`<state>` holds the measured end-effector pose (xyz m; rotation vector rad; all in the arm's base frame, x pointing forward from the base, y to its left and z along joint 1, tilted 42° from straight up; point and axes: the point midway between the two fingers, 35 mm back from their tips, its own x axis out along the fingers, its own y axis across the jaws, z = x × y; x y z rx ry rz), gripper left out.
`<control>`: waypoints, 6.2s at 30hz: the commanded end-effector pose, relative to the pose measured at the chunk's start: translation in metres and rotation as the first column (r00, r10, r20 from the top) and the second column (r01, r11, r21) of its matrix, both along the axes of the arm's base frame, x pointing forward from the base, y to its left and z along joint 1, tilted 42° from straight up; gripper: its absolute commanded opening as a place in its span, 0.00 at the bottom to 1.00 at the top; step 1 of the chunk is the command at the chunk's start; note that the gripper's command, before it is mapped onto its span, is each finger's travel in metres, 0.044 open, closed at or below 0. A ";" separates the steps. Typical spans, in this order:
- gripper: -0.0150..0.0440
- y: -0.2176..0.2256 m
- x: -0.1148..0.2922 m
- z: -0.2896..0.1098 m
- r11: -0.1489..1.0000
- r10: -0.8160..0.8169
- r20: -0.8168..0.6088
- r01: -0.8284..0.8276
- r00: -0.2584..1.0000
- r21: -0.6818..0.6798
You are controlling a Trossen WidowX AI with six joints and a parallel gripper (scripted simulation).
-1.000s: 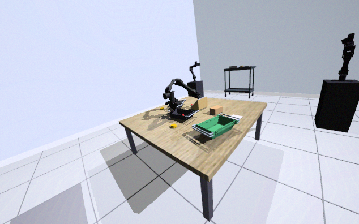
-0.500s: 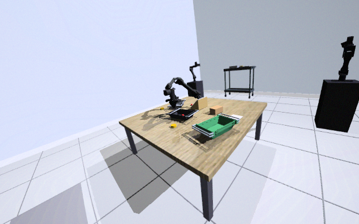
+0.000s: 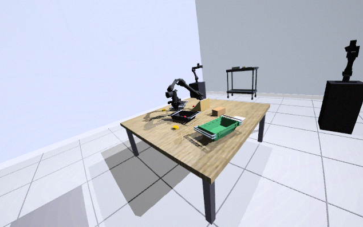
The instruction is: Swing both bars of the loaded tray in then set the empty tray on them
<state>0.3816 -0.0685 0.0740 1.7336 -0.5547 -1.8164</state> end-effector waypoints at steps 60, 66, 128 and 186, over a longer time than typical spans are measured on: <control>0.40 0.196 -0.021 -0.156 -0.155 0.045 0.013 0.006 -0.999 0.988; 0.40 0.191 -0.021 -0.162 -0.155 0.045 0.013 0.006 -0.999 0.988; 0.40 0.136 -0.014 -0.116 -0.147 0.036 0.014 0.008 -0.999 0.989; 0.25 0.136 -0.014 -0.116 -0.147 0.039 0.013 0.007 -0.999 0.989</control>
